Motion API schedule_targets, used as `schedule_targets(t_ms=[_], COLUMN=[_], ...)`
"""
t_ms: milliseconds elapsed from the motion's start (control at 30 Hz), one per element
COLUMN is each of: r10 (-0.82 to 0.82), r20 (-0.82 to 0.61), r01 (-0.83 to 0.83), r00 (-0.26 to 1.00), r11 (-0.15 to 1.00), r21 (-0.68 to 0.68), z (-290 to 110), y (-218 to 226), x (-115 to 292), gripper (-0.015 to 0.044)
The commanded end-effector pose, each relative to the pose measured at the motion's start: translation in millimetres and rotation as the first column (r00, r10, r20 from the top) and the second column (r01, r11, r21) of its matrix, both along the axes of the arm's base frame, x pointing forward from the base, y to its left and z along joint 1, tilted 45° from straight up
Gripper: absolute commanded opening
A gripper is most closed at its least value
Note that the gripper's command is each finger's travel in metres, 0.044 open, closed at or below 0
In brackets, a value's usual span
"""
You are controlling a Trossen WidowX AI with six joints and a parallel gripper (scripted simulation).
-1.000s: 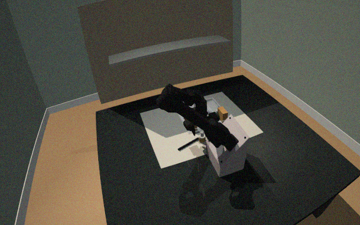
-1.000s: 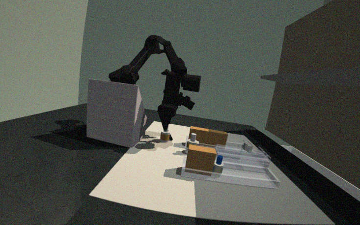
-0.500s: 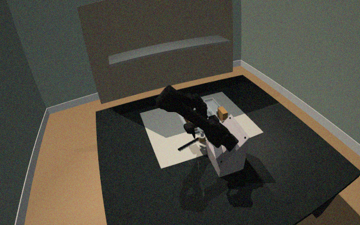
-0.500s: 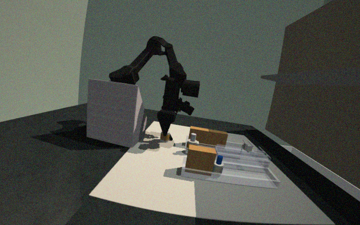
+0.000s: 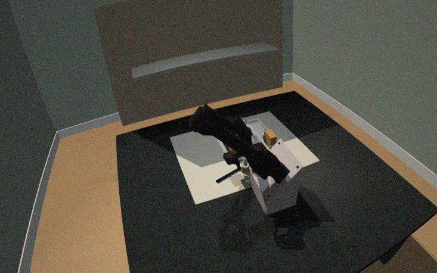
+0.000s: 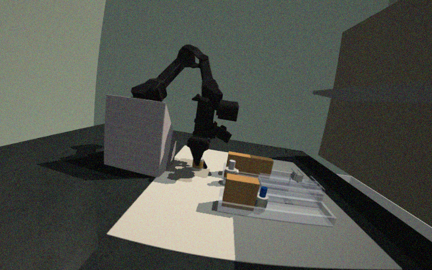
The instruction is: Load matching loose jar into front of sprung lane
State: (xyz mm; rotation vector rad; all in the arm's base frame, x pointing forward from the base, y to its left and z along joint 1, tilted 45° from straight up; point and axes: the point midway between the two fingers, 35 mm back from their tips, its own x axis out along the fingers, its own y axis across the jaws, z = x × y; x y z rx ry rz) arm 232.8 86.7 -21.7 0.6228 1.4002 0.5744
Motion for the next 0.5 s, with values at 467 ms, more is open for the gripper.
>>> schedule_targets(t_ms=[467], r10=[-0.003], r20=[-0.004], r01=[0.003], r00=[1.000], r11=[1.000], r21=[-0.004], z=[10], y=[-13], x=[2], gripper=[0.0000])
